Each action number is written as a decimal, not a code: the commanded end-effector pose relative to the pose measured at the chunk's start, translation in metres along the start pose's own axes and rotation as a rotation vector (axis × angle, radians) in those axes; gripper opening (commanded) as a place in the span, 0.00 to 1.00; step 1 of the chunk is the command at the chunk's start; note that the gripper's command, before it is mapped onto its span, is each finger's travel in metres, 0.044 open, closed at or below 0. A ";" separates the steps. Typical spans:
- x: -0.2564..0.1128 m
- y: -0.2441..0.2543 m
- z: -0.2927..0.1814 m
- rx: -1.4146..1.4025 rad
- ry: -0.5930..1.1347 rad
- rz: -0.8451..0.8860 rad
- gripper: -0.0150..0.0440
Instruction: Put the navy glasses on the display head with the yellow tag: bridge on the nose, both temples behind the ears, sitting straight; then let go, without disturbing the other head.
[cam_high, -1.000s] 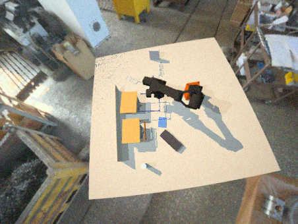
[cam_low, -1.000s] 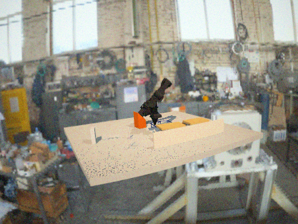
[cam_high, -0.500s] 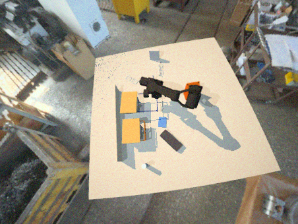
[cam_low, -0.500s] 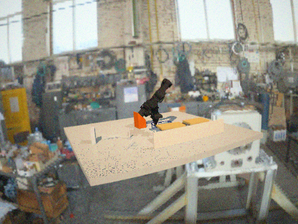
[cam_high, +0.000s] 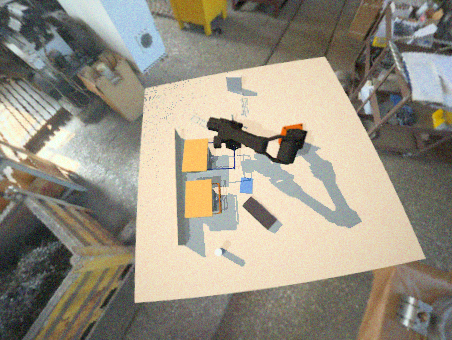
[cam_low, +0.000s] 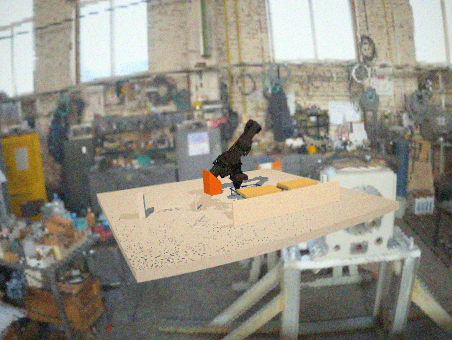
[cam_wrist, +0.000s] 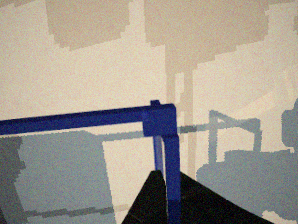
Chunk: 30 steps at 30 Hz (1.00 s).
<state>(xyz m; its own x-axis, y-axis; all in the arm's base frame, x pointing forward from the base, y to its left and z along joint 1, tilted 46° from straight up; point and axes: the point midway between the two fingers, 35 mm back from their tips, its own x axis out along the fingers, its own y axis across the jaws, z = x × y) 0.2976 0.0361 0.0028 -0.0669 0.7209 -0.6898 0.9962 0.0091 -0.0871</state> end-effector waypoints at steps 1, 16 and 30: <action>-0.002 0.008 -0.001 0.000 0.002 0.007 0.25; -0.002 0.027 -0.002 -0.001 0.002 0.008 0.25; -0.001 0.045 -0.002 -0.002 0.002 0.008 0.25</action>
<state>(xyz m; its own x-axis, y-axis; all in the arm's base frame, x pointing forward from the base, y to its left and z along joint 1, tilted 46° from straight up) 0.3360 0.0374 -0.0006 -0.0657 0.7213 -0.6895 0.9964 0.0102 -0.0843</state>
